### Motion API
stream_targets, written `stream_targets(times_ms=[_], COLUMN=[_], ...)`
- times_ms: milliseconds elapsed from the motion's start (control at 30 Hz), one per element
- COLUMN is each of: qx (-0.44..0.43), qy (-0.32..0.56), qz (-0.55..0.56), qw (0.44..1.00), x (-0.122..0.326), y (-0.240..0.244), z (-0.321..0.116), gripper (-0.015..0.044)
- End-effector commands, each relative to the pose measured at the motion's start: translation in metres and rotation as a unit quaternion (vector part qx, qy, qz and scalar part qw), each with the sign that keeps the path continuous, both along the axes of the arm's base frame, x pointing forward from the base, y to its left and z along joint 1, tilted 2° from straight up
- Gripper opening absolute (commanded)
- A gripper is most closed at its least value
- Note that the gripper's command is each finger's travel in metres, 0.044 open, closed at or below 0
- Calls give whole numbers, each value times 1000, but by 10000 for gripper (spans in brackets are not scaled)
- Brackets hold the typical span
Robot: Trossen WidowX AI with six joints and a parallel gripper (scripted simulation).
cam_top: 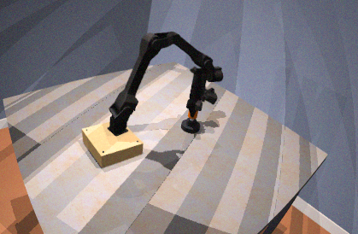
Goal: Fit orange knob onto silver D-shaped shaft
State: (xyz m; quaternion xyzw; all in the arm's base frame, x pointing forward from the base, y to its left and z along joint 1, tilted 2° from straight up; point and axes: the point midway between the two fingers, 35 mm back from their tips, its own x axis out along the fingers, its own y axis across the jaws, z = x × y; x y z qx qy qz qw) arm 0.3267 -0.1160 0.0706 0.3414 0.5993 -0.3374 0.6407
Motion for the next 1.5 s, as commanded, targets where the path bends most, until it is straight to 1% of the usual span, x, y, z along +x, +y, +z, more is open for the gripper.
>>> stream_targets(times_ms=[0, 1467], qx=[1, 1], qy=[-3, -3], qz=[0, 0], qw=[1000, 1000], x=[2, 1], y=[0, 3], z=[2, 2], gripper=[0, 0])
